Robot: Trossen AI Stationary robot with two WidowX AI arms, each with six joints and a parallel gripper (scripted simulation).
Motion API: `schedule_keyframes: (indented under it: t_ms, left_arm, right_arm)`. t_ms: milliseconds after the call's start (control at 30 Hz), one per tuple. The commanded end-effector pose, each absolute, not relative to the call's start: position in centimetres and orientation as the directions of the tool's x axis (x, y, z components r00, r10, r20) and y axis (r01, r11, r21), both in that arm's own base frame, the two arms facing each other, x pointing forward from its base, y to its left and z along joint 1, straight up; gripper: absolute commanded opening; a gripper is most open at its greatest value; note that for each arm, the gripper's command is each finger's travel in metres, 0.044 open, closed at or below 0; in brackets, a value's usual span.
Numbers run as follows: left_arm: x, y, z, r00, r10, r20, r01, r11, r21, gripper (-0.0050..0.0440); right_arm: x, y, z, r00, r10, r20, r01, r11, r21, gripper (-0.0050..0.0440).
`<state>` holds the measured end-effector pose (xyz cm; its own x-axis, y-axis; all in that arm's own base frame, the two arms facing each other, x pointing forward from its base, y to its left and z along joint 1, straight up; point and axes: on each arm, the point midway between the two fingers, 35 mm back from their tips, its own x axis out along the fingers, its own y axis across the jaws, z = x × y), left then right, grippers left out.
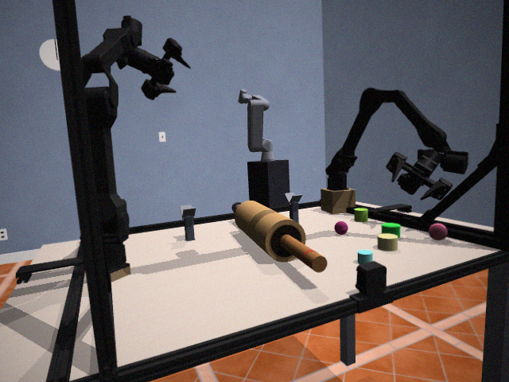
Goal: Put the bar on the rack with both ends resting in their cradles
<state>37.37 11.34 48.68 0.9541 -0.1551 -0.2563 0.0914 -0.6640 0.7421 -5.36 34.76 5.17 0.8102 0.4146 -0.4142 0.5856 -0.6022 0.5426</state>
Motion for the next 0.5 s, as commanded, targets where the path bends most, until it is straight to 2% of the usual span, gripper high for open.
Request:
schedule_keyframes:
  t_ms: [0,467]
  left_arm:
    - [37.7,10.9,48.3,0.949,-0.166,-0.268,0.107,-0.629,0.77,0.044]
    - [39.2,10.2,46.4,0.935,-0.178,-0.308,0.203,-0.446,0.872,0.044]
  right_arm:
    - [-4.9,34.9,5.2,0.812,0.397,-0.428,0.581,-0.62,0.527,0.044]
    - [0.1,35.6,4.9,0.818,0.254,-0.516,0.485,-0.787,0.381,0.044]
